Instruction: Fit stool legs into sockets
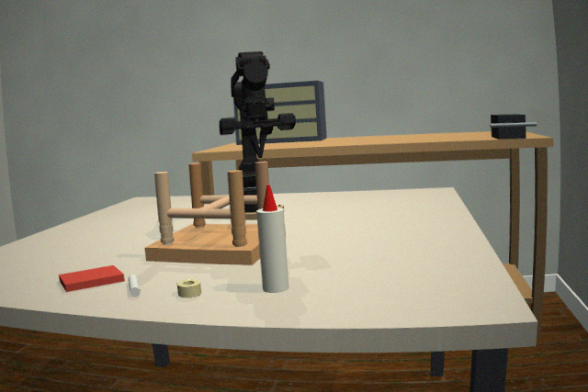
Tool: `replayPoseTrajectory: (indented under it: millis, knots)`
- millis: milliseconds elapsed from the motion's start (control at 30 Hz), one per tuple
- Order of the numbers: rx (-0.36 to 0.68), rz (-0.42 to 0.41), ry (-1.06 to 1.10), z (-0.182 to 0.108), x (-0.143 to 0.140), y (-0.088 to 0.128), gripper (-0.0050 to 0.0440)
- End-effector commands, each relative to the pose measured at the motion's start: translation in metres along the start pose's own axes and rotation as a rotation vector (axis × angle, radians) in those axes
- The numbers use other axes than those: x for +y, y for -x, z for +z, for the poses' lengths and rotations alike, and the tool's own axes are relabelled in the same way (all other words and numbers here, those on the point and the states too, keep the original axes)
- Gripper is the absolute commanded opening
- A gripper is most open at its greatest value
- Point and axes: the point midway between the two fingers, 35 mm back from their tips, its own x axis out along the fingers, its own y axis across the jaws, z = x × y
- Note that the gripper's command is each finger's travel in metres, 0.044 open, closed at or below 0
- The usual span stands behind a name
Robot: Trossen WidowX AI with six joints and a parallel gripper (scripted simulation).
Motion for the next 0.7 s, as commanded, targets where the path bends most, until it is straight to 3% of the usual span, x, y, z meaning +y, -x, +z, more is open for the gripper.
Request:
replayPoseTrajectory:
  millis: [0, 400, 667]
  knots:
    - [-0.020, -0.001, 0.000, 0.005, 0.000, 0.009, 0.0000]
    - [-0.022, -0.001, -0.001, 0.007, 0.000, 0.013, 0.0000]
    - [-0.117, -0.032, -0.071, 0.089, -0.030, 0.000, 0.0000]
